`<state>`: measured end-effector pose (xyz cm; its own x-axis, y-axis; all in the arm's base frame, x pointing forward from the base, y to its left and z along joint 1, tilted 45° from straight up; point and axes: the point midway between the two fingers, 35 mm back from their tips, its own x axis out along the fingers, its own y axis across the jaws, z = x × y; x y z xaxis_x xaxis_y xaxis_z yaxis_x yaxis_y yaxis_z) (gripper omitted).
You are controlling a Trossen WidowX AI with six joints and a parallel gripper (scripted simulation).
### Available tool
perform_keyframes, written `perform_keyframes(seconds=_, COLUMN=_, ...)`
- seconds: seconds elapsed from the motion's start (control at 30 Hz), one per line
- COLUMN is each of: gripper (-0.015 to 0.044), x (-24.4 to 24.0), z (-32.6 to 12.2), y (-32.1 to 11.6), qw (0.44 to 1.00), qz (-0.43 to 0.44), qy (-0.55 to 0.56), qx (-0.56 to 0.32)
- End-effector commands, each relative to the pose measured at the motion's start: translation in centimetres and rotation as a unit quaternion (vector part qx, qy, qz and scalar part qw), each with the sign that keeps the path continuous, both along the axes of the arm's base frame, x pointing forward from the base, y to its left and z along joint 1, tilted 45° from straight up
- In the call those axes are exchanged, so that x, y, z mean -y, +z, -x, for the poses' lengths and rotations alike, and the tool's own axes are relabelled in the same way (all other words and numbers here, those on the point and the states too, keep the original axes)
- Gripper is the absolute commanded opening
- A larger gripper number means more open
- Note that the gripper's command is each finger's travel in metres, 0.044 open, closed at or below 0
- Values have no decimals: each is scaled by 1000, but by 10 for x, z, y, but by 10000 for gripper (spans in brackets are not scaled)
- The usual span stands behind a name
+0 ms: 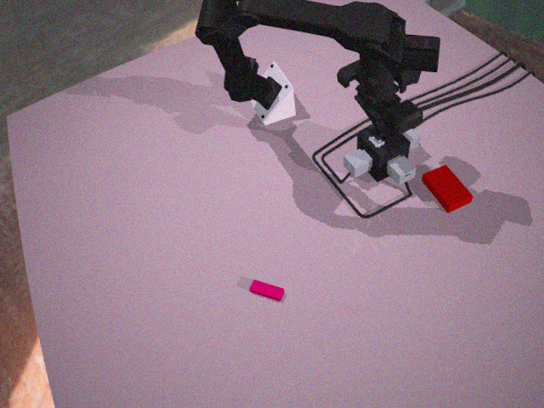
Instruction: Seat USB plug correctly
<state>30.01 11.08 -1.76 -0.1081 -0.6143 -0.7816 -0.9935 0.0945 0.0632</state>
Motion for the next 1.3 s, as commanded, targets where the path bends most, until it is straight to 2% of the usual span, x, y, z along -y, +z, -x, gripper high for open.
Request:
perform_keyframes(seconds=0.0, gripper=0, x=1, z=0, y=-1, qw=1000, qz=1, qy=2, qx=-1)
perform_keyframes(seconds=1.27, gripper=0, x=4, z=1, y=-4, qw=1000, qz=1, qy=2, qx=-1)
